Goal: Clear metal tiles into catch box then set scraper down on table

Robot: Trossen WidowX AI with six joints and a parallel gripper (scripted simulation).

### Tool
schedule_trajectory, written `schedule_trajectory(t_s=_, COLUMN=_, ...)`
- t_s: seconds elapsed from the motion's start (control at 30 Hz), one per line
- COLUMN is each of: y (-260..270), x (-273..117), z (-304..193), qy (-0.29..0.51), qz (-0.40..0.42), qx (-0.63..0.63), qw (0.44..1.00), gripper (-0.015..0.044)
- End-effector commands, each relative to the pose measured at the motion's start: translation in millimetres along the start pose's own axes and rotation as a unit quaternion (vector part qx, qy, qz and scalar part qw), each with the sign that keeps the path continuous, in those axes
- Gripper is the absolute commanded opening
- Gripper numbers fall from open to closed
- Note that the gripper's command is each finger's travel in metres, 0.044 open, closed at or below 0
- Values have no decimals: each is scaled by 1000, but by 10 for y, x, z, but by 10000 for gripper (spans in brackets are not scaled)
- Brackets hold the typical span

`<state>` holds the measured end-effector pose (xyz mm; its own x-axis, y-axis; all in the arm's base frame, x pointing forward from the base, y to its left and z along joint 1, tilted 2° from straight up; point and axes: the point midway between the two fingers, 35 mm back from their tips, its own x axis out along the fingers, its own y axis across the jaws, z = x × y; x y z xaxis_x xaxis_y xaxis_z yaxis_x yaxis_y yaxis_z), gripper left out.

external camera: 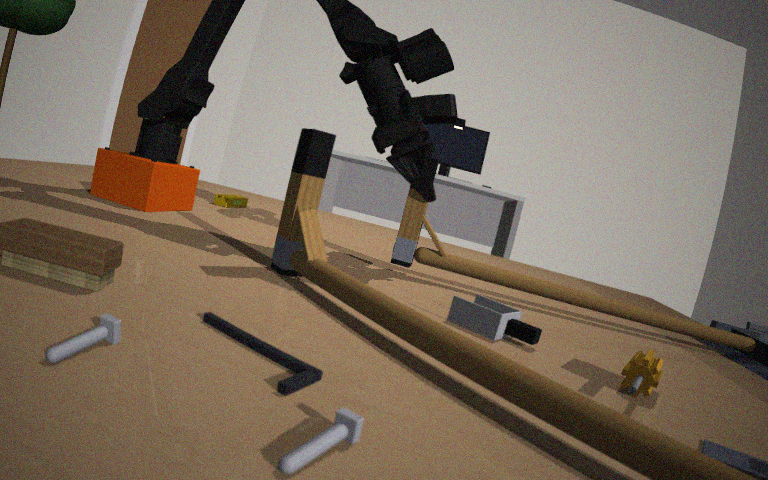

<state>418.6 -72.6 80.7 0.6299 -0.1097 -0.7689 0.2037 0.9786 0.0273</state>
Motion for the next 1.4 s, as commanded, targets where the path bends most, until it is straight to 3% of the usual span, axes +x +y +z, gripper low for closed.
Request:
schedule_trajectory(t_s=0.0, y=-3, x=-74, z=9, qy=-11, qz=-1, qx=2, qw=1000, gripper=0)
schedule_trajectory(t_s=1.37, y=-16, x=-355, z=-486, qy=-11, qz=-1, qx=2, qw=1000, gripper=0)
